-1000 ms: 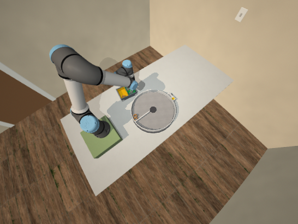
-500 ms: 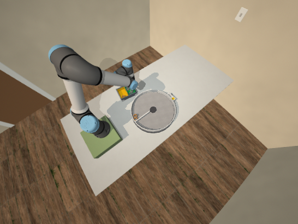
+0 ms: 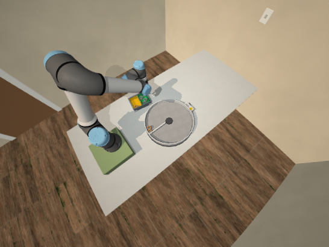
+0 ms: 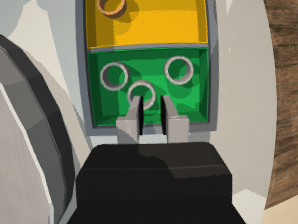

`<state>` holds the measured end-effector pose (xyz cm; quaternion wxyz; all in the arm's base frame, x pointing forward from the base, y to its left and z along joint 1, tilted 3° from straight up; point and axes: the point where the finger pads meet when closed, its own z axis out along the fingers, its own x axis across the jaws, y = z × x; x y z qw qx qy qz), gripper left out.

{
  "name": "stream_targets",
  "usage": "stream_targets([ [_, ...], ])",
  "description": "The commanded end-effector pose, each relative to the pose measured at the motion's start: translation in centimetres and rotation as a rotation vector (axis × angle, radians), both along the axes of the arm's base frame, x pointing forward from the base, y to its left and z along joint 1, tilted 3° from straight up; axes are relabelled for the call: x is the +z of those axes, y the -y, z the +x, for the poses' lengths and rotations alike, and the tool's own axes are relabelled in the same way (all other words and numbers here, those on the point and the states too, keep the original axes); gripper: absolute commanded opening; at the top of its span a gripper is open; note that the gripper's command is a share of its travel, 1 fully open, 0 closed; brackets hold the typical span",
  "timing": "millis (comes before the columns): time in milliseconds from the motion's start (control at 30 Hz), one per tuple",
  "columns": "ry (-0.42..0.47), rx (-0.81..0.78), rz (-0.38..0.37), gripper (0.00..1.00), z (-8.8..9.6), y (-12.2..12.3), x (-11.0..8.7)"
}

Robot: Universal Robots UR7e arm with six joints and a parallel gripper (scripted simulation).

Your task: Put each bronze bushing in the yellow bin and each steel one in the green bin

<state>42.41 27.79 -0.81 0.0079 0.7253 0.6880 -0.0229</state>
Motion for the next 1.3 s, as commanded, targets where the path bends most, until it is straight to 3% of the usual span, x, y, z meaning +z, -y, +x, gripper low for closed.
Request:
stream_targets([
  [0, 0.0, 0.0, 0.0, 0.42, 0.1, -0.1, 3.0],
  [100, 0.0, 0.0, 0.0, 0.42, 0.2, -0.2, 6.0],
  [1267, 0.0, 0.0, 0.0, 0.42, 0.2, -0.3, 6.0],
])
